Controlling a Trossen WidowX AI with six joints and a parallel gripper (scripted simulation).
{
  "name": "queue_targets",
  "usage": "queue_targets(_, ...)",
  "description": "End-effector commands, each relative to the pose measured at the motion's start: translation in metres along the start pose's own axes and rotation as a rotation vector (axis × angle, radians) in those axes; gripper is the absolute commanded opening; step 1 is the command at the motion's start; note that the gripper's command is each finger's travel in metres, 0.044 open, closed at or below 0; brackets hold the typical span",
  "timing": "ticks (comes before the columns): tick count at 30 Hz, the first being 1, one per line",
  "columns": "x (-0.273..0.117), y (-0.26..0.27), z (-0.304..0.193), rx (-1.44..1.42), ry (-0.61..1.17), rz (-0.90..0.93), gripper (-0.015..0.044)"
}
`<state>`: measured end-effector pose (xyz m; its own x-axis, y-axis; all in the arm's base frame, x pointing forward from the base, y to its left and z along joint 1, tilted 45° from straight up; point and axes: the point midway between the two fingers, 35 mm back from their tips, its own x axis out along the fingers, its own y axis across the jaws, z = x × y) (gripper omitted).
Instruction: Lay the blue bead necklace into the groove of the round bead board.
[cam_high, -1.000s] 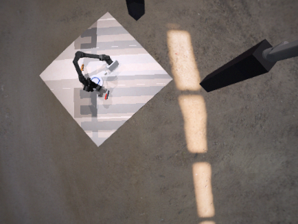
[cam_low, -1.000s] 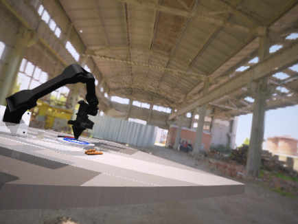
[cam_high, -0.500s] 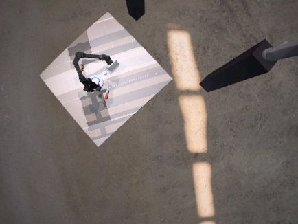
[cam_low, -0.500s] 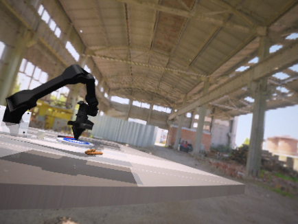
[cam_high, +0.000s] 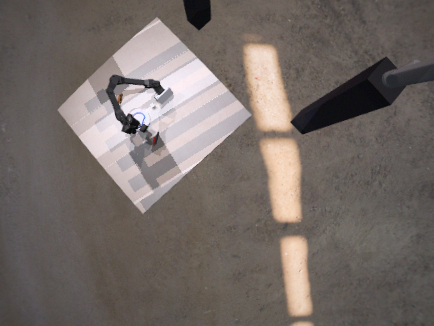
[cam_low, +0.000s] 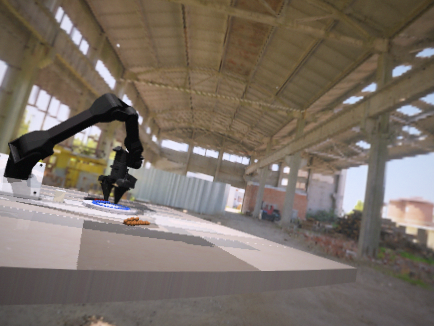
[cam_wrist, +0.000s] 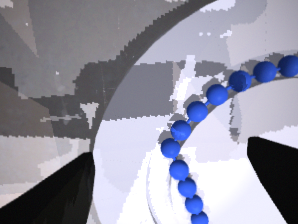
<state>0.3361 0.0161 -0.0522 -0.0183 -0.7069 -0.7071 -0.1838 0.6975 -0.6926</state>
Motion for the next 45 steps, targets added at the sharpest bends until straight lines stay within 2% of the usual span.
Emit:
queue_targets(1, -0.002, 0.0, 0.0, 0.001, -0.001, 0.0, 0.044)
queue_targets(19, -0.004, 0.0, 0.0, 0.001, -0.002, 0.001, 0.044)
queue_targets(22, -0.009, -0.003, -0.01, -0.077, -0.002, 0.001, 0.0361)
queue_targets(31, -0.033, -0.019, -0.075, -0.545, 0.001, 0.001, 0.0125)
queue_targets(39, -0.035, -0.02, -0.08, -0.579, 0.001, 0.001, 0.012)
queue_targets(45, -0.015, -0.02, -0.08, -0.579, 0.001, 0.001, 0.012)
